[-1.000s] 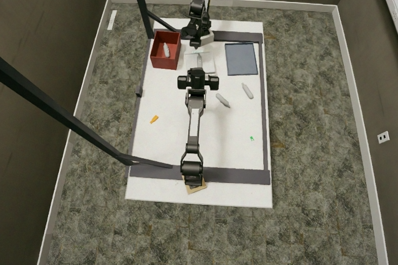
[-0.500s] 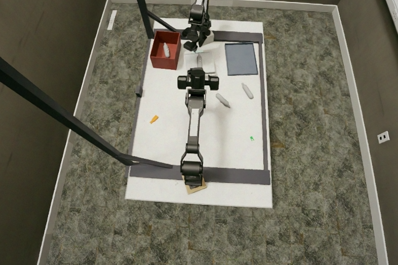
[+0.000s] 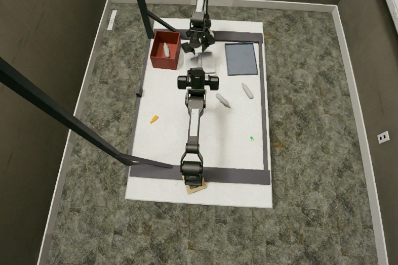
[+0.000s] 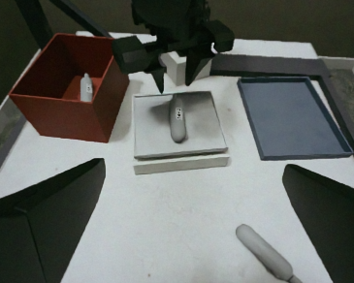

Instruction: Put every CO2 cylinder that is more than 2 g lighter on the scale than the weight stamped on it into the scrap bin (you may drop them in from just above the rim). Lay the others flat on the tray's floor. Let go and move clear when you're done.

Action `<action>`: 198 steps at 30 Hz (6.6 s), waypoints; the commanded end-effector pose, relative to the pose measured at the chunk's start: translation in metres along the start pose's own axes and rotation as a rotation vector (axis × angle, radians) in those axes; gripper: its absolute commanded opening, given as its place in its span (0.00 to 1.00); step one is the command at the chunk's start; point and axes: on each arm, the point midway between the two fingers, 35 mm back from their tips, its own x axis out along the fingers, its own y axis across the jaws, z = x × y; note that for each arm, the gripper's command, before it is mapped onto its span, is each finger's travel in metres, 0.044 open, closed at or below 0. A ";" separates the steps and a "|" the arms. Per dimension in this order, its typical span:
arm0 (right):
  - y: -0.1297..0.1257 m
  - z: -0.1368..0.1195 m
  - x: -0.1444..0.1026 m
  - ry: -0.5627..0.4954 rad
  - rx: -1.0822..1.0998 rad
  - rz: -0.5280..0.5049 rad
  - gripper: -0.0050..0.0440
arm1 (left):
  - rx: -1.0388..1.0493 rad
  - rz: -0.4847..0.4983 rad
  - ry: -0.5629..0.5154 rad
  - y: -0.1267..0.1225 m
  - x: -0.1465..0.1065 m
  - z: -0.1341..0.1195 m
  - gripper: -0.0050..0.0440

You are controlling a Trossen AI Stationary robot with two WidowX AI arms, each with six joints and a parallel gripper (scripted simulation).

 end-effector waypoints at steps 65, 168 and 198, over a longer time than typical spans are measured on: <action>-0.001 0.009 -0.008 -0.028 0.001 -0.002 1.00 | 0.370 -0.006 -0.049 0.000 0.044 -0.014 0.48; 0.145 0.035 -0.055 -0.296 -0.135 0.301 1.00 | 0.382 0.102 0.031 0.146 -0.067 0.076 0.00; 0.140 0.076 0.063 0.009 -0.138 0.220 1.00 | 0.195 0.010 -0.039 0.152 -0.065 0.135 0.00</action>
